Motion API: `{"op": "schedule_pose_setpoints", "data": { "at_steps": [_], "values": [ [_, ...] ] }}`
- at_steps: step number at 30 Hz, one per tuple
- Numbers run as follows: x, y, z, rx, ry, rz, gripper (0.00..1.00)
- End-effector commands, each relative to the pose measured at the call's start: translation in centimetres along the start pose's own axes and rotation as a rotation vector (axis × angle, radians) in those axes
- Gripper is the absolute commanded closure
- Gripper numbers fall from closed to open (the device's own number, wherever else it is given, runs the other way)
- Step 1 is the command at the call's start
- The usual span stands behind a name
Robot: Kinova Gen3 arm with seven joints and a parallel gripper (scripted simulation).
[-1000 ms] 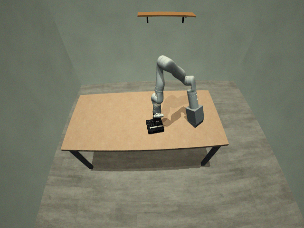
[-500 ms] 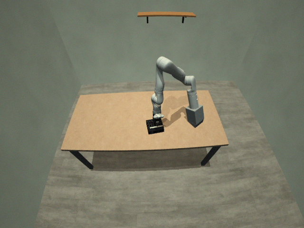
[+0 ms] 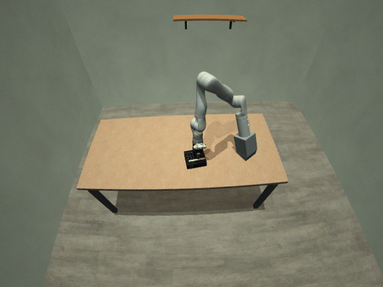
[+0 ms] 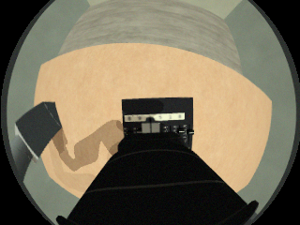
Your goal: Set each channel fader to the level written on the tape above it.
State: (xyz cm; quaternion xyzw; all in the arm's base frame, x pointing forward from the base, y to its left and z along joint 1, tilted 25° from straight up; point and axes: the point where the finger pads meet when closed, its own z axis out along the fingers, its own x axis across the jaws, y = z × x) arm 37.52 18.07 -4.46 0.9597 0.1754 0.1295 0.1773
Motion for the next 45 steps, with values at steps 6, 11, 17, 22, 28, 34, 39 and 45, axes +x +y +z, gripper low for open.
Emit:
{"op": "schedule_pose_setpoints", "data": {
  "at_steps": [6, 11, 17, 22, 28, 34, 39, 45],
  "values": [
    [0.0, 0.0, 0.0, 0.001, 0.001, 0.0, 1.0],
    [0.0, 0.0, 0.0, 0.001, 0.001, 0.0, 1.0],
    [0.0, 0.1, 0.0, 0.001, 0.001, 0.0, 1.0],
    [0.0, 0.2, 0.0, 0.001, 0.001, 0.0, 1.0],
    [0.0, 0.4, 0.0, 0.001, 0.001, 0.0, 1.0],
    [0.0, 0.6, 0.0, 0.001, 0.001, 0.0, 1.0],
    [0.0, 0.9, 0.0, 0.001, 0.001, 0.0, 1.0],
    [0.0, 1.2, 0.0, 0.001, 0.001, 0.0, 1.0]
  ]
}}
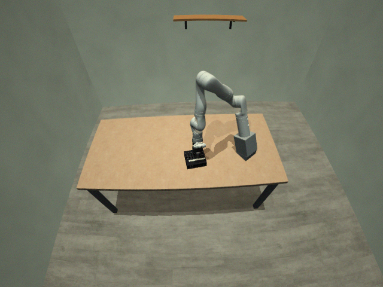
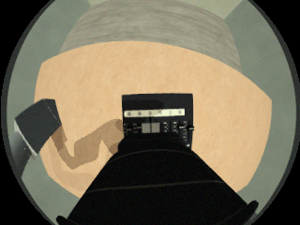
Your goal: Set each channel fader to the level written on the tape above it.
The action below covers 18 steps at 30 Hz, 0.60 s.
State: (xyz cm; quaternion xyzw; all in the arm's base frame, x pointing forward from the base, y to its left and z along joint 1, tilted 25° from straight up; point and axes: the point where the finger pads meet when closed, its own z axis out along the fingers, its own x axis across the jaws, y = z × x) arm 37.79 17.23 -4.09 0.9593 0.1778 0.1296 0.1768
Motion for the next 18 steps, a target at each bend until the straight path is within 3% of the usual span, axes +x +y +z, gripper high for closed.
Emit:
{"op": "schedule_pose_setpoints", "data": {
  "at_steps": [1, 18],
  "values": [
    [0.05, 0.33, -0.04, -0.001, 0.0, 0.004, 1.0],
    [0.05, 1.2, -0.04, -0.001, 0.0, 0.004, 1.0]
  ]
}}
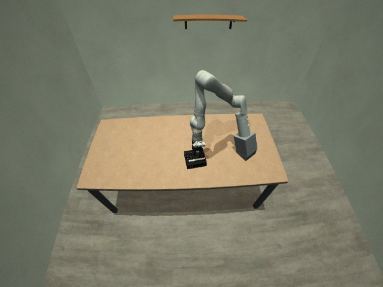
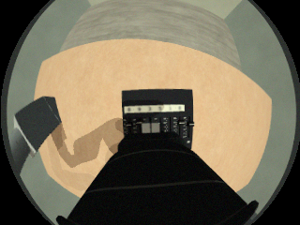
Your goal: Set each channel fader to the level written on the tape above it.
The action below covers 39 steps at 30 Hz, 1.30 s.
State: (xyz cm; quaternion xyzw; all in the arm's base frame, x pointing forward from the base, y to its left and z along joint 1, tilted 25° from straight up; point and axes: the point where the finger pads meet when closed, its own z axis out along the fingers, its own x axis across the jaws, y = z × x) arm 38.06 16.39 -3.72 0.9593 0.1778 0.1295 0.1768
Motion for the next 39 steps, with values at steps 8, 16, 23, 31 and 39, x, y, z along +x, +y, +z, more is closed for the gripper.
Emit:
{"op": "schedule_pose_setpoints", "data": {
  "at_steps": [8, 16, 23, 31, 39],
  "values": [
    [0.05, 0.52, -0.04, -0.001, 0.0, 0.004, 1.0],
    [0.05, 0.77, -0.04, -0.001, 0.0, 0.004, 1.0],
    [0.05, 0.85, -0.04, -0.001, 0.0, 0.004, 1.0],
    [0.05, 0.9, -0.04, -0.001, 0.0, 0.004, 1.0],
    [0.05, 0.9, -0.04, -0.001, 0.0, 0.004, 1.0]
  ]
}}
